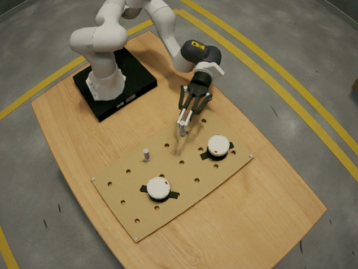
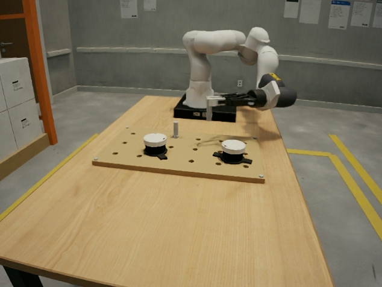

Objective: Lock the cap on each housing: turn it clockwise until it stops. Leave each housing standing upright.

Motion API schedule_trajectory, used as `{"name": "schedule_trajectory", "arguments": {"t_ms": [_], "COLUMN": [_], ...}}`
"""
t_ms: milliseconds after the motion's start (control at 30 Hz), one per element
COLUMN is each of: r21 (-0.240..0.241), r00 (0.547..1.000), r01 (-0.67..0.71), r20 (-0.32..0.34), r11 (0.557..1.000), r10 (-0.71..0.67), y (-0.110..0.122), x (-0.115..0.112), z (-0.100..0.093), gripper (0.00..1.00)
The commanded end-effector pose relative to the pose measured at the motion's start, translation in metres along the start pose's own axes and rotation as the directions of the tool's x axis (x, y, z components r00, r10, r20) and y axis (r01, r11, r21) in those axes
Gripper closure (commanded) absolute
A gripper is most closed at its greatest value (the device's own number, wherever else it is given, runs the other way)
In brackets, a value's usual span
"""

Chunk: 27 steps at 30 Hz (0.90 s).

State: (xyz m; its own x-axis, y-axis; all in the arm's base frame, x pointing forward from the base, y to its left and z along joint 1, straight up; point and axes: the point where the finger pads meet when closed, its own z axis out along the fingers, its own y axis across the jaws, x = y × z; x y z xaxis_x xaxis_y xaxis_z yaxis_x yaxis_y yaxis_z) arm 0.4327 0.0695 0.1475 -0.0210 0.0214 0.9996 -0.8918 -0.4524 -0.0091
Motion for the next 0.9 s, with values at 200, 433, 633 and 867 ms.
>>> {"name": "schedule_trajectory", "arguments": {"t_ms": [200, 433, 633, 867], "r21": [-0.012, -0.012, -0.012, -0.012], "r00": [1.0, 1.0, 1.0, 1.0], "r01": [0.009, 0.009, 0.009, 0.009], "r20": [-0.013, -0.013, -0.013, -0.013], "r11": [1.0, 1.0, 1.0, 1.0], "r10": [-0.009, -0.009, -0.009, -0.009], "y": [-0.0027, -0.0043, -0.0044, -0.0044], "x": [0.0053, 0.0054, 0.0054, 0.0053], "z": [-0.003, -0.0048, -0.0049, -0.0049], "gripper": [0.9, 0.9, 0.9, 0.9]}}
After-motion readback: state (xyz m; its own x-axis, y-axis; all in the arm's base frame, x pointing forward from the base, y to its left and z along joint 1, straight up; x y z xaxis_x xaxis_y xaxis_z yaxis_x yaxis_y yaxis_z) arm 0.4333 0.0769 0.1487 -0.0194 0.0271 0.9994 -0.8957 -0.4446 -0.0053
